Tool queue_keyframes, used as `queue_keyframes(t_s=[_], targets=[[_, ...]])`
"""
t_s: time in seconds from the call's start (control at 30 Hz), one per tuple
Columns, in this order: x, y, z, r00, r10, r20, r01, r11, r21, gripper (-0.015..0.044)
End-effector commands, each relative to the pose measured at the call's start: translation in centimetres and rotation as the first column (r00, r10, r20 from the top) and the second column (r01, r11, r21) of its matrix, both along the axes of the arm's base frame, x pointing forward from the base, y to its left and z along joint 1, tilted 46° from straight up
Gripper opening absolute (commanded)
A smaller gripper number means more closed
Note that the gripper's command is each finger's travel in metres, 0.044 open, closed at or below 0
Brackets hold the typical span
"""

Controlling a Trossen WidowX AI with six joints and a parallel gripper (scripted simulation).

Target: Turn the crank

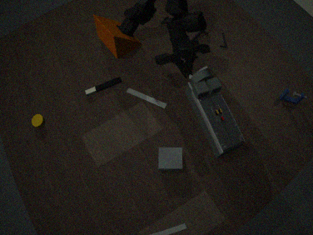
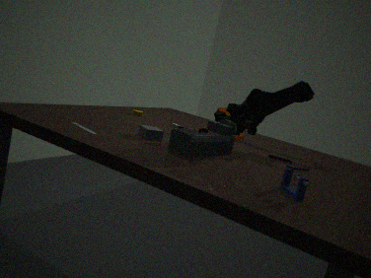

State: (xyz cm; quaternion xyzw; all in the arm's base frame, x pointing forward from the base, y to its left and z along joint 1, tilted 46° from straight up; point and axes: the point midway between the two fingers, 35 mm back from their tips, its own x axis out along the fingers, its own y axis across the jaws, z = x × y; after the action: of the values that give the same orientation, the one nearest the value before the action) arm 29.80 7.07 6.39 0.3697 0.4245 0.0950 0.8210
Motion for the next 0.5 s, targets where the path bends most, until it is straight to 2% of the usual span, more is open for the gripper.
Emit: queue_keyframes(t_s=[0.0,0.47], targets=[[0.0,0.8,-0.3,1.000,0.006,-0.005,-0.006,1.000,0.000,0.0000],[0.1,2.9,0.1,1.000,0.006,-0.005,-0.006,1.000,0.001,0.0000]])
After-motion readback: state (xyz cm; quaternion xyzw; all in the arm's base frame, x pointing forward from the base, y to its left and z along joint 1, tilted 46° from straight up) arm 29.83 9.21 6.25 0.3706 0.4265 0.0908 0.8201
